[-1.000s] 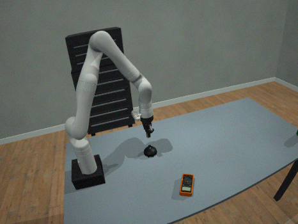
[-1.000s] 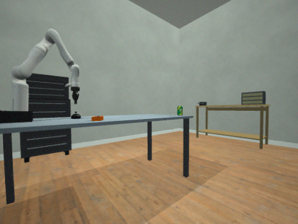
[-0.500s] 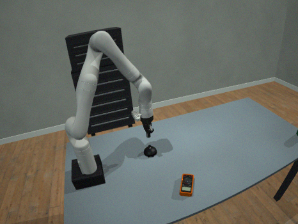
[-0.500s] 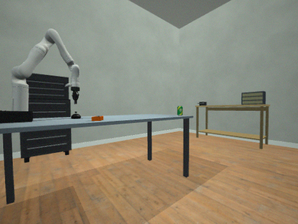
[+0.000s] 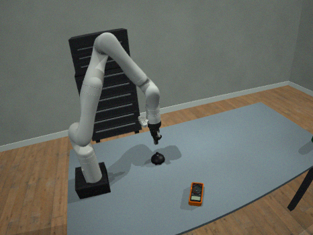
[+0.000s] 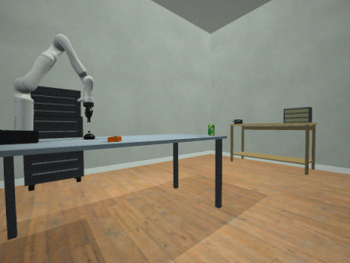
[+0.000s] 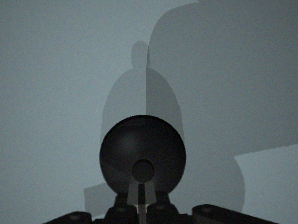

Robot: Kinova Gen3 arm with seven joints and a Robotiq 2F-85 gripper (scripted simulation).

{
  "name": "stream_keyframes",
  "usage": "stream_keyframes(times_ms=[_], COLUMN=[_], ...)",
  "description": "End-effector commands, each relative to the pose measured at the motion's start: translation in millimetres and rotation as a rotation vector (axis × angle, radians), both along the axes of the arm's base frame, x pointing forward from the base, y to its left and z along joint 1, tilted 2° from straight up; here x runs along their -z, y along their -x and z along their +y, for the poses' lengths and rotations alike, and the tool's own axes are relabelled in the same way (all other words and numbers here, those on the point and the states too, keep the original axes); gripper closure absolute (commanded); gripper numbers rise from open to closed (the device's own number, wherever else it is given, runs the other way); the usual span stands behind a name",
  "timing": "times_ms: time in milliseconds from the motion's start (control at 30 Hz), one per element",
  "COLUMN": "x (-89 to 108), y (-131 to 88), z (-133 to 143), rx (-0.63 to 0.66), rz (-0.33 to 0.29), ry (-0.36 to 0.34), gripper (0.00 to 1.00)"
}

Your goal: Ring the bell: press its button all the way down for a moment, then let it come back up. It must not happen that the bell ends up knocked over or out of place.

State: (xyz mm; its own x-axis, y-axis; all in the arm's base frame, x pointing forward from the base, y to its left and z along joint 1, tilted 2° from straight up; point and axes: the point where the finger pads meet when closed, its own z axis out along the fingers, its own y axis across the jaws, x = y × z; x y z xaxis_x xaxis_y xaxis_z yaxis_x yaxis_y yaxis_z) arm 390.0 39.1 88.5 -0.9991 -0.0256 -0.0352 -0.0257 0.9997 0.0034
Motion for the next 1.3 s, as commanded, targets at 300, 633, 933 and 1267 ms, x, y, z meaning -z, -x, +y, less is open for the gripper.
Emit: stream_keyframes(times_ms=[300,633,933,1267], x=[13.4,27.3,44.2,55.8], y=[-0.1,-1.0,-2.3,-3.4], z=[-0.3,0.3,0.8,1.3], rx=[-0.001,-0.002,-0.004,-0.004], rz=[0.002,0.001,0.001,0.000], ry=[0.000,-0.001,-0.001,-0.002], gripper=[0.90,0.90,0.90,0.90])
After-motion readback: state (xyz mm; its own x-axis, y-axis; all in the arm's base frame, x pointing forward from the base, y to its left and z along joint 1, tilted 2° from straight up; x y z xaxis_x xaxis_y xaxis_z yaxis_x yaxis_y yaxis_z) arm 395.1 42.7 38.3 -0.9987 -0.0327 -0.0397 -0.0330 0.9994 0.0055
